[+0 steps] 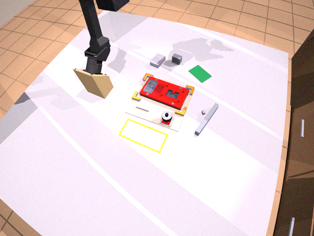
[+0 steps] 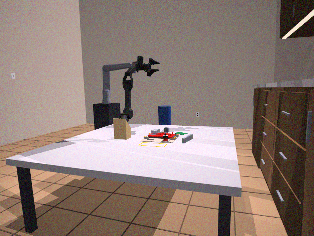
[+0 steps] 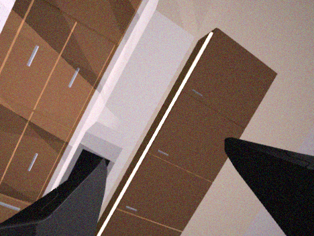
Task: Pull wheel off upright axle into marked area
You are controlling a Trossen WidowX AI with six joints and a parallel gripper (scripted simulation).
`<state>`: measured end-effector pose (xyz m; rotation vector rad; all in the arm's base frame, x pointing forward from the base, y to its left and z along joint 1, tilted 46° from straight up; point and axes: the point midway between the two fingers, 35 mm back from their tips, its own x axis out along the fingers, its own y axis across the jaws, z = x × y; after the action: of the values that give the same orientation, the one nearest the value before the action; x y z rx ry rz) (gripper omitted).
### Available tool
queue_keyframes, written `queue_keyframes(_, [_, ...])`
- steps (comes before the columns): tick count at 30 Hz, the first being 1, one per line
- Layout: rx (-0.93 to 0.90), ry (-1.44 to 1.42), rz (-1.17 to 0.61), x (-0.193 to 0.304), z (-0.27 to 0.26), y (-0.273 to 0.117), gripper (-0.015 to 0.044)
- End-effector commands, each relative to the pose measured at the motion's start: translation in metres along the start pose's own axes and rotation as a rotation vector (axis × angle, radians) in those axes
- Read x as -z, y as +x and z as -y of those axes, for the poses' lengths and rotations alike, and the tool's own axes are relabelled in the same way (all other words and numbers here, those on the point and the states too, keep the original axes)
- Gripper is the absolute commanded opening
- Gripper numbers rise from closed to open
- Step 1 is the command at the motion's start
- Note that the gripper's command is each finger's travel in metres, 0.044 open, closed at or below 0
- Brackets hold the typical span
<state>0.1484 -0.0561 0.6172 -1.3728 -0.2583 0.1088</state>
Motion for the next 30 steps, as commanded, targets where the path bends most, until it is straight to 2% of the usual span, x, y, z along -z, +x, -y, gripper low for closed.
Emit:
queue_keyframes(1, [0.001, -0.001, 0.000, -0.001, 0.000, 0.000, 0.0374])
queue_keyframes(4, [0.009, -0.014, 0.000, -0.010, 0.000, 0.000, 0.0300])
queue_keyframes(15, [0.016, -0.050, -0.004, -0.086, -0.017, 0.017, 0.0300])
queue_keyframes(22, [-0.054, -0.127, 0.019, -0.142, -0.054, 0.053, 0.0300])
queue_keyframes(30, [-0.193, -0.173, 0.019, -0.179, -0.113, 0.106, 0.0300])
